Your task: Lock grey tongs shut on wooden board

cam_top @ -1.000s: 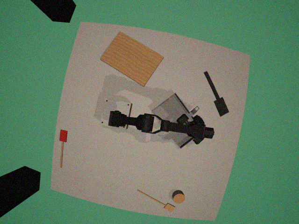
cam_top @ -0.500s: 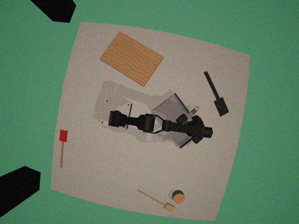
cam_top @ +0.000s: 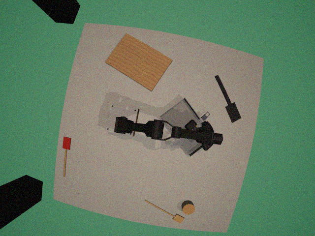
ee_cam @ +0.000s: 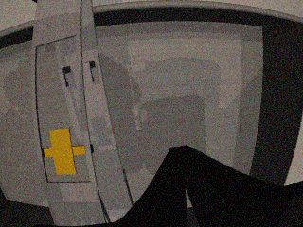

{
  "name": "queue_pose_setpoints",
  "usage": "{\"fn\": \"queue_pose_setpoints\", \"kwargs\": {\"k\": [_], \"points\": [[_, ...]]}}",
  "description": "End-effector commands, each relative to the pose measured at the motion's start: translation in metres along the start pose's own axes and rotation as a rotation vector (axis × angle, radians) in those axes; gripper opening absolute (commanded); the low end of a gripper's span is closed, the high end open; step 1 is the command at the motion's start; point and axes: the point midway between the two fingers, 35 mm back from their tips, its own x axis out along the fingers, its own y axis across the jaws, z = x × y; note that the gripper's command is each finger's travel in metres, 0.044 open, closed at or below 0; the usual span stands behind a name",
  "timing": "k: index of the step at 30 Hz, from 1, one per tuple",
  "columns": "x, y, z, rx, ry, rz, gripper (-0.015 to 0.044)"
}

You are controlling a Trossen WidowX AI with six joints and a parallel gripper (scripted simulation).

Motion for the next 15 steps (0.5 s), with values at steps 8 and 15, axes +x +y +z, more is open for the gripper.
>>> {"fn": "queue_pose_setpoints", "kwargs": {"k": [8,15], "points": [[0.0,0.015,0.002,0.004,0.001,-0.001,-0.015],[0.0,0.026,0.003,0.004,0.001,0.0,-0.015]]}}
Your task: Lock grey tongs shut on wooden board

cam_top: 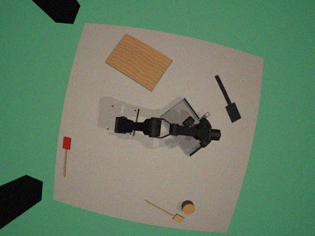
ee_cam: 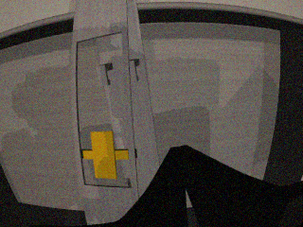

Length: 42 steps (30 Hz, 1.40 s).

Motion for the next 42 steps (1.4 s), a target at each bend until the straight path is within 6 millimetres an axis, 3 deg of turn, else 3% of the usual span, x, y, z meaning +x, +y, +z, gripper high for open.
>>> {"fn": "queue_pose_setpoints", "kwargs": {"k": [1,34,42], "points": [[0.0,0.006,0.0,0.003,0.001,-0.001,-0.015],[0.002,0.06,-0.002,0.004,0.001,0.003,-0.015],[0.002,0.06,-0.002,-0.002,0.003,0.004,-0.015]]}}
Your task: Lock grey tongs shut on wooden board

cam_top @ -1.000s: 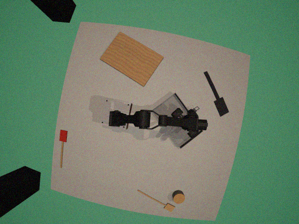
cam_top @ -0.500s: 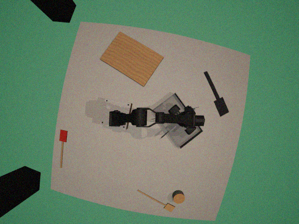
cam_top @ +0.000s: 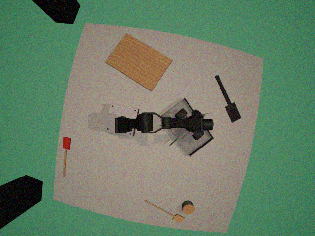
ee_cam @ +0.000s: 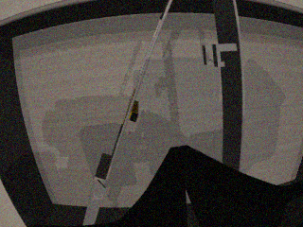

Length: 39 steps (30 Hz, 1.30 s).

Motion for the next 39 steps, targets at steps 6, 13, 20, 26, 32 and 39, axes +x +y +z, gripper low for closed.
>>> {"fn": "queue_pose_setpoints", "kwargs": {"k": [6,13,20,26,32,39], "points": [[0.0,0.0,0.0,-0.001,0.0,0.0,-0.015],[0.0,0.0,0.0,-0.001,0.0,0.0,-0.015],[-0.003,0.0,0.001,-0.001,0.0,0.0,-0.0124],[-0.071,-0.002,0.002,0.003,-0.001,-0.001,0.0034],[-0.084,-0.001,0.002,0.009,-0.002,-0.002,0.0191],[-0.096,-0.003,0.005,0.006,-0.028,-0.026,0.0375]]}}
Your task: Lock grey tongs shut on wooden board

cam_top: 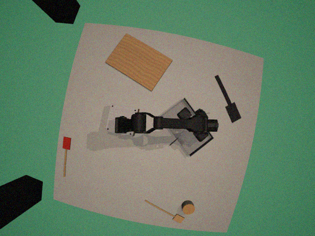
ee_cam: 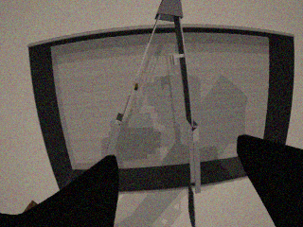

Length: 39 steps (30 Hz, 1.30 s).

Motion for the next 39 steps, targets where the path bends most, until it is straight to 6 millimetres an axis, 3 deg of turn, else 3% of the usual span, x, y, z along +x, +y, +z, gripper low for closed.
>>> {"fn": "queue_pose_setpoints", "kwargs": {"k": [1,3,8,20,39], "points": [[0.0,0.0,0.0,0.0,0.0,0.0,0.0401],[0.005,0.0,0.001,0.042,0.003,0.003,0.044],[0.03,0.003,0.004,0.238,0.02,0.015,0.044],[0.033,0.003,0.004,0.238,0.02,0.015,0.044],[0.064,0.001,0.006,0.238,0.02,0.015,0.044]]}}
